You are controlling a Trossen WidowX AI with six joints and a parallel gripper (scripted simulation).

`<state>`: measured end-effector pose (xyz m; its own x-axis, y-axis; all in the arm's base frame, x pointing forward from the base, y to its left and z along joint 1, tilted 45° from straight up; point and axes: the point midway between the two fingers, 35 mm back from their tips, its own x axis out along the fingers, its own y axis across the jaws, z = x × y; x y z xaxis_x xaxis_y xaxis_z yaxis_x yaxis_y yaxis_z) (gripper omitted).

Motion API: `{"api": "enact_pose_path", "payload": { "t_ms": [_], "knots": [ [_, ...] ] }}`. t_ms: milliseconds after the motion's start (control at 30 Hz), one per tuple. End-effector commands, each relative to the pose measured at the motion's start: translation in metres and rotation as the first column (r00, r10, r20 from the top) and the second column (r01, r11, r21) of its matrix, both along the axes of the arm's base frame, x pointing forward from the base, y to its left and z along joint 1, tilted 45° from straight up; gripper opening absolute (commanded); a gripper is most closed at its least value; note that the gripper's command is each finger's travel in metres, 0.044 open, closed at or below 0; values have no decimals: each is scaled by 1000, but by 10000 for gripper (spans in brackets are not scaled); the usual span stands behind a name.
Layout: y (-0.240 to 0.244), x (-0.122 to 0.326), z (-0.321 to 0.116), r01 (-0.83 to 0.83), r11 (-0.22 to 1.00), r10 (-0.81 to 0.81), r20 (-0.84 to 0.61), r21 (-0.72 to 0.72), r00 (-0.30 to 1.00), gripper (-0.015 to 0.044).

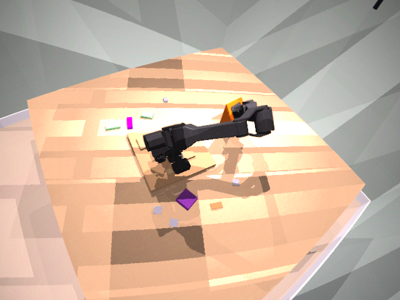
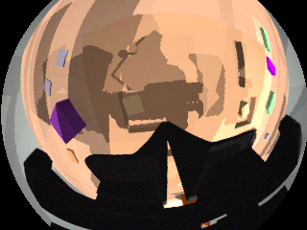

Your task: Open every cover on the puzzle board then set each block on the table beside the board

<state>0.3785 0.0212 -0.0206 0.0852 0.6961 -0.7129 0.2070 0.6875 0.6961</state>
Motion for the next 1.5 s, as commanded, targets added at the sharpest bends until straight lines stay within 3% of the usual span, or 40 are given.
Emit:
{"api": "enact_pose_path", "payload": {
  "t_ms": [0,1467],
  "knots": [
    [-4,-1,-6,-2,1000,2,-6,-4,1000,0],
    [-35,17,-33,-2,1000,2,-5,-6,1000,0]
  ]
}}
